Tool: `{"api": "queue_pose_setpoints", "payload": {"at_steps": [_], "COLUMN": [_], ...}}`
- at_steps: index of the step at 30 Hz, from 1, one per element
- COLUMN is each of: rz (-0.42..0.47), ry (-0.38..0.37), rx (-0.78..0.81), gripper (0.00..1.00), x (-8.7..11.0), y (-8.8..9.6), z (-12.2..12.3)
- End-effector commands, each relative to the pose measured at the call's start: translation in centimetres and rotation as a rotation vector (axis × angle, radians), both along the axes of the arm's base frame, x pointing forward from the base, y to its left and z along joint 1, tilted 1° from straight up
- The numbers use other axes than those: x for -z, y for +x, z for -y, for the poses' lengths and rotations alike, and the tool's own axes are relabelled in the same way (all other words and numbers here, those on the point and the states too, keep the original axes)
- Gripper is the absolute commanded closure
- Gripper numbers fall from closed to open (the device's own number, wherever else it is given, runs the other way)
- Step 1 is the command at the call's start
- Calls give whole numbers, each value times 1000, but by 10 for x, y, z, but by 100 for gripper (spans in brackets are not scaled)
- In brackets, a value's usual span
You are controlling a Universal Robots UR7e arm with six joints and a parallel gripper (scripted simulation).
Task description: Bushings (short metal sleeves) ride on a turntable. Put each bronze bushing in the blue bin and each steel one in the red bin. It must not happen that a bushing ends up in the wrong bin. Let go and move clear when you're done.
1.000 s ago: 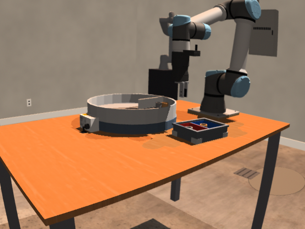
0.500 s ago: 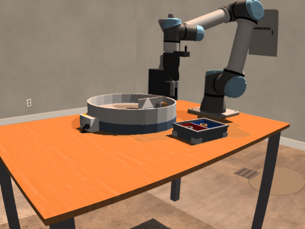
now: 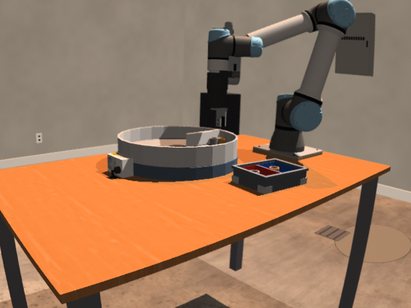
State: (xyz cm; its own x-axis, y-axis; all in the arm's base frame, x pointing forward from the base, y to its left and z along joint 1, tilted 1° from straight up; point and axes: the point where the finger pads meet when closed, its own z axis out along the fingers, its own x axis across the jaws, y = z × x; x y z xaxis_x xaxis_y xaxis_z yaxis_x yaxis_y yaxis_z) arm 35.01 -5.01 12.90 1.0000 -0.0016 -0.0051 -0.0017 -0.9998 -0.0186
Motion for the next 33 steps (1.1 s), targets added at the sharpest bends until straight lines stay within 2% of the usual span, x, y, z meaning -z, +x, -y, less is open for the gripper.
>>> {"api": "queue_pose_setpoints", "payload": {"at_steps": [1,2,7,19,24,33], "rz": [4,4,4,4,4,4], "ry": [3,3,3,3,3,3], "rx": [-3,-3,-3,-3,-2,-3], "gripper": [60,60,60,60,60,60], "x": [1,1,6,6,21,32], "y": [-2,-2,-18,-18,-18,-18], "z": [10,10,62,62,62,62]}}
